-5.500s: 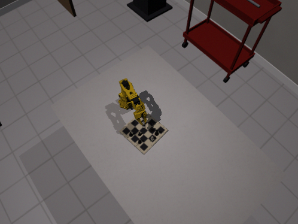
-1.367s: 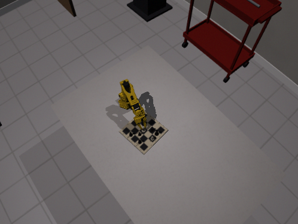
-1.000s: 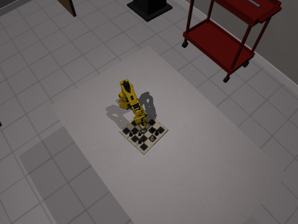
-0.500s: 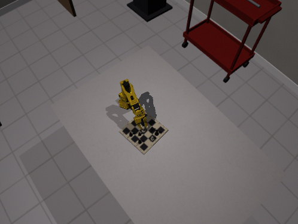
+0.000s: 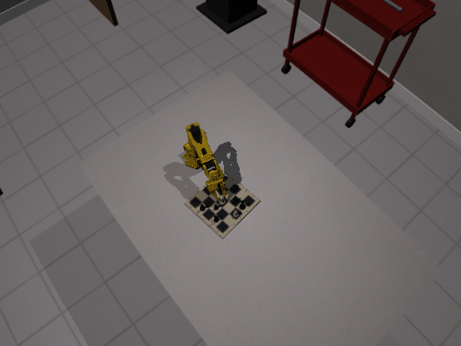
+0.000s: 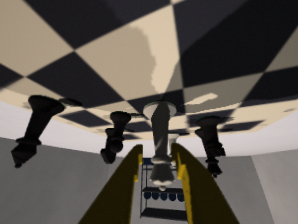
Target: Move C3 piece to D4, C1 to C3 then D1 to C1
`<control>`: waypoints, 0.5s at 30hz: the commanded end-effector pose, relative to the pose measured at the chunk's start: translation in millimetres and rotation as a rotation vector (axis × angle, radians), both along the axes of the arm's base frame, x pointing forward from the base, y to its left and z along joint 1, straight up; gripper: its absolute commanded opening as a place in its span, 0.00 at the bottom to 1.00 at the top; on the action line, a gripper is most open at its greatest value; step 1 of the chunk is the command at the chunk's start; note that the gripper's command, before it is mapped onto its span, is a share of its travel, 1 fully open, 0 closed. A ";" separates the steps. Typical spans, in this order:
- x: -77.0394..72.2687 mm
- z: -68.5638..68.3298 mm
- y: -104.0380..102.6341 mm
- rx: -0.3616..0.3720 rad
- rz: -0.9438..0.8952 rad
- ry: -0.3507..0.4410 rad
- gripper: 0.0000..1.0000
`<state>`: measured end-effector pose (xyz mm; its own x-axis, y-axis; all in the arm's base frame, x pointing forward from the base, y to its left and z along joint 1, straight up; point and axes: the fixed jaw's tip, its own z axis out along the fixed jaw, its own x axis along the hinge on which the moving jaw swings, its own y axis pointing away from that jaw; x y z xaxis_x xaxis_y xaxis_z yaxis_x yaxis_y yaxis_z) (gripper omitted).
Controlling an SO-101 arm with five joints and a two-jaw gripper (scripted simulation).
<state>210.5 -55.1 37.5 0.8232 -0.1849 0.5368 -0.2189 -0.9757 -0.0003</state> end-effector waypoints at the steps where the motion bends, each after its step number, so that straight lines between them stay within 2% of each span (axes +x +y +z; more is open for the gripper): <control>1: -3.7 -6.5 -0.5 0.002 0.001 0.022 0.12; 15: -3.1 -7.5 1.5 0.001 0.010 0.022 0.12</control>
<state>211.0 -55.2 35.9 0.8226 -0.1842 0.5379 -0.2185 -0.9758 0.0000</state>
